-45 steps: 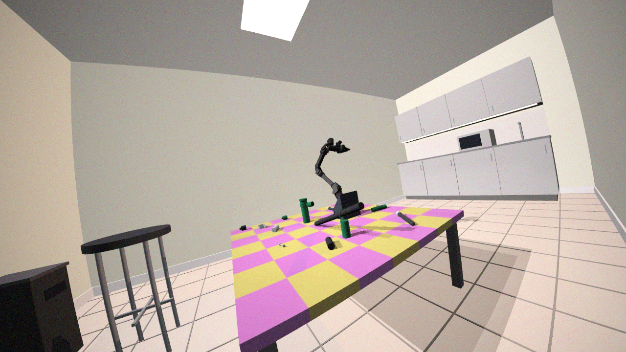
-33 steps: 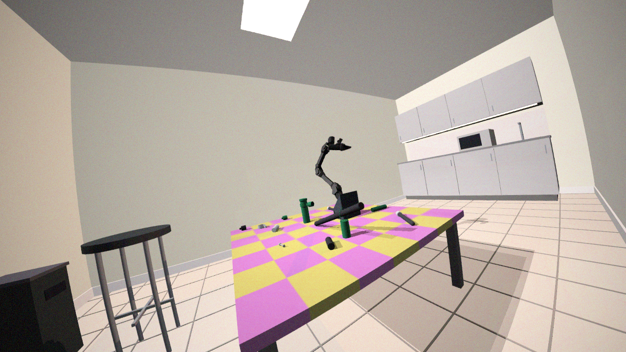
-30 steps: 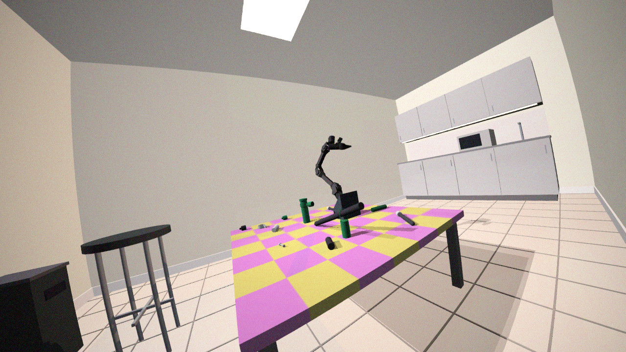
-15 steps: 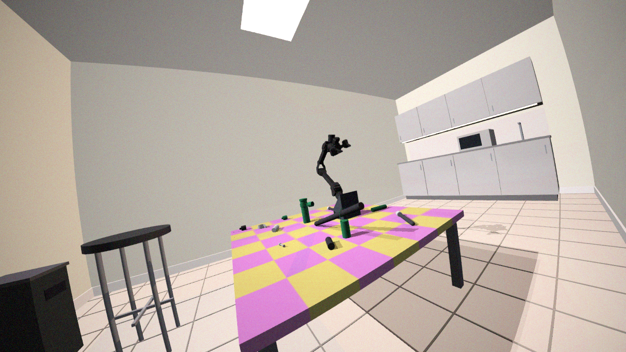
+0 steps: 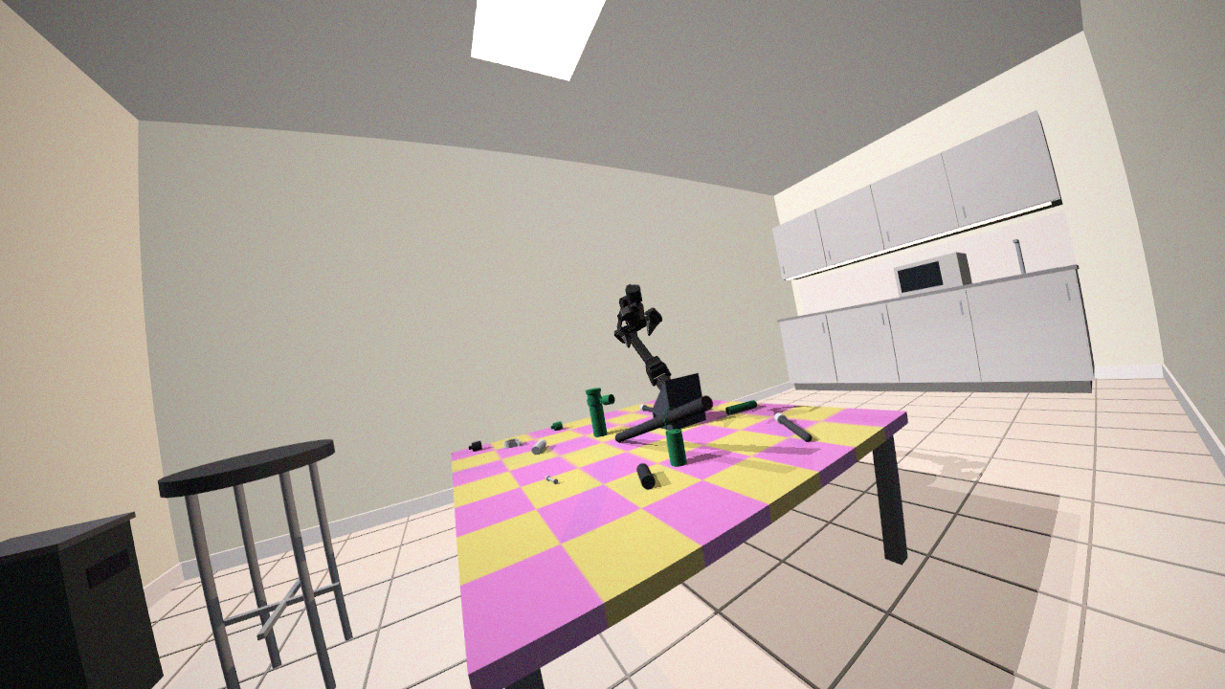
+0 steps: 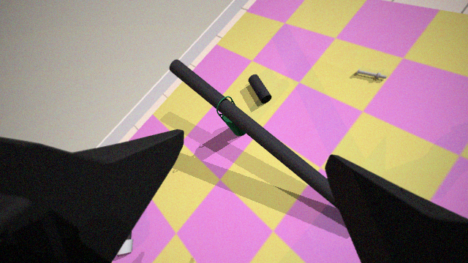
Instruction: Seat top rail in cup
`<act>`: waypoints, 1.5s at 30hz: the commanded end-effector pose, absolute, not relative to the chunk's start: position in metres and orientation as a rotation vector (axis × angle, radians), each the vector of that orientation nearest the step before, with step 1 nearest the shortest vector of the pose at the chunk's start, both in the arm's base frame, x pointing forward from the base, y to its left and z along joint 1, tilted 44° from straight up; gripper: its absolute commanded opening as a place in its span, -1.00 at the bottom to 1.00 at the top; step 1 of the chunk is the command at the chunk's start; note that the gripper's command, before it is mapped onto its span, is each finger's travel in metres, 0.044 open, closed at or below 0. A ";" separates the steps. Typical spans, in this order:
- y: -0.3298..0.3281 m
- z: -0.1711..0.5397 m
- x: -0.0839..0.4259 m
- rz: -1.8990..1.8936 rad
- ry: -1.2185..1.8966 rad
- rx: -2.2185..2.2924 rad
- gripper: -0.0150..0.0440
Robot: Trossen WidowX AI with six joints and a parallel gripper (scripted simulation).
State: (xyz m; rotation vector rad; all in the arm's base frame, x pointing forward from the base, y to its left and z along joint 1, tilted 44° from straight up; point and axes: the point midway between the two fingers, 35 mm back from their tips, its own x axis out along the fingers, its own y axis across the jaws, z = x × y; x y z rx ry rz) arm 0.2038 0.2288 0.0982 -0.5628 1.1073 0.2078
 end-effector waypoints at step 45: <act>-0.050 0.157 0.188 0.758 1.197 -2.063 1.00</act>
